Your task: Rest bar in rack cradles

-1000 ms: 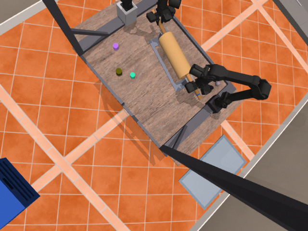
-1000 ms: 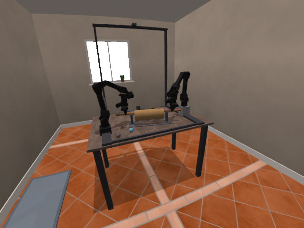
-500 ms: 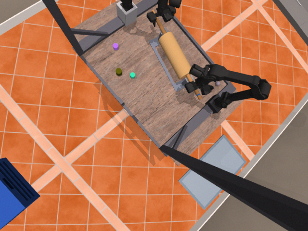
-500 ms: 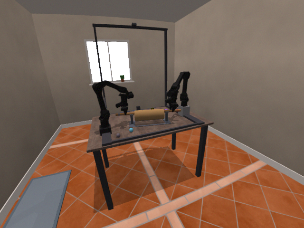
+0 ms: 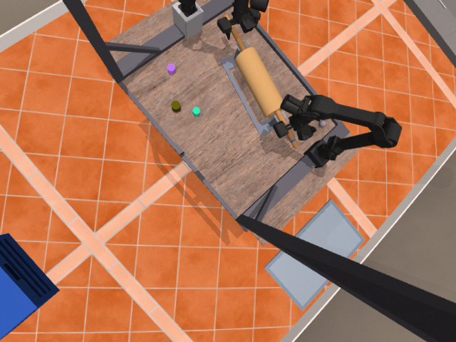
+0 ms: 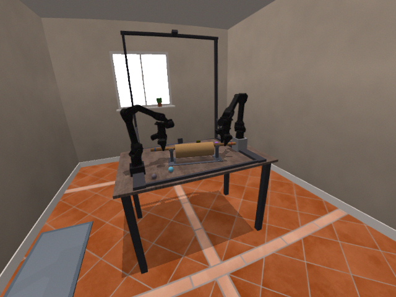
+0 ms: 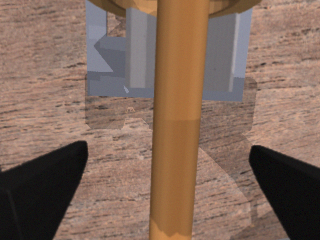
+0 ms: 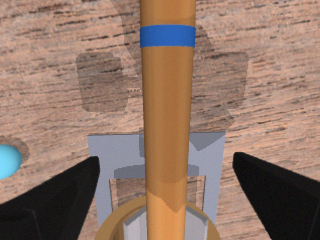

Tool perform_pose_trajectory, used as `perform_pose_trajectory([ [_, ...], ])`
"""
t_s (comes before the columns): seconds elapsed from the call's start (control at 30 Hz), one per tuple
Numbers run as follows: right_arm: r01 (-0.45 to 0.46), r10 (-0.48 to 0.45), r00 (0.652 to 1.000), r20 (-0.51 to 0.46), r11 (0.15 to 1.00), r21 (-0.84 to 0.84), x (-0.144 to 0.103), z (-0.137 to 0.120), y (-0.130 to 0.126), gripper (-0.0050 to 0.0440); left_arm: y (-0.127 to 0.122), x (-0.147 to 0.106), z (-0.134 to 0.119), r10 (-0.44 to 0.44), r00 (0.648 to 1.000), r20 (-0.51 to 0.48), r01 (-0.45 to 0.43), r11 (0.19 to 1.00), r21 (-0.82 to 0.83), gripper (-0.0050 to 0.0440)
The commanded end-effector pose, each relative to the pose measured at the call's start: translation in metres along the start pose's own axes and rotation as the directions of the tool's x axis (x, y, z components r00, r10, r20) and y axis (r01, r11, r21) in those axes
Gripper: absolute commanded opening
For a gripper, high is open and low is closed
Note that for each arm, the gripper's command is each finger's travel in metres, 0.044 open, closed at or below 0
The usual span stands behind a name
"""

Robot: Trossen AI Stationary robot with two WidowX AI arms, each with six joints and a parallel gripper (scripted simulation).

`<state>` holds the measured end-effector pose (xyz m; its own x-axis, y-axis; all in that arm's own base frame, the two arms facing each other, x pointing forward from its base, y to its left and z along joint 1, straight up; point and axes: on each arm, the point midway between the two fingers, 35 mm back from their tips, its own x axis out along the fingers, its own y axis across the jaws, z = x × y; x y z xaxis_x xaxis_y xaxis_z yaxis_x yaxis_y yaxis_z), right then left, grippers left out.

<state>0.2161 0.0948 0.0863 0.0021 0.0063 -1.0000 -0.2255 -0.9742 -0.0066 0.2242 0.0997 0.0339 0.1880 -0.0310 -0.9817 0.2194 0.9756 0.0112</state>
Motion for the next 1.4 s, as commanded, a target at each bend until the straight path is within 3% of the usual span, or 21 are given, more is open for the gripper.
perform_pose_trajectory([
  [0.0, 0.004, -0.004, 1.0, -0.01, 1.0, 0.002, -0.003, 0.0, 0.0, 0.044, 0.006, -0.006, 0.007, 0.024, 0.999, 0.024, -0.024, 1.0, 0.006, 0.044],
  [0.4, 0.005, -0.005, 1.0, -0.01, 1.0, 0.002, -0.003, 0.0, 0.0, 0.044, 0.006, -0.006, 0.007, 0.024, 0.999, 0.024, -0.024, 1.0, 0.006, 0.044],
  [0.77, 0.005, -0.005, 1.0, -0.01, 1.0, 0.002, -0.003, 0.0, 0.0, 0.044, 0.004, -0.04, 0.006, 0.024, 0.999, 0.031, -0.024, 1.0, 0.007, 0.044],
  [1.37, 0.005, -0.005, 1.0, -0.01, 1.0, 0.002, -0.003, 0.0, 0.0, 0.044, 0.003, -0.069, 0.005, 0.022, 0.999, 0.028, -0.022, 1.0, 0.007, 0.044],
])
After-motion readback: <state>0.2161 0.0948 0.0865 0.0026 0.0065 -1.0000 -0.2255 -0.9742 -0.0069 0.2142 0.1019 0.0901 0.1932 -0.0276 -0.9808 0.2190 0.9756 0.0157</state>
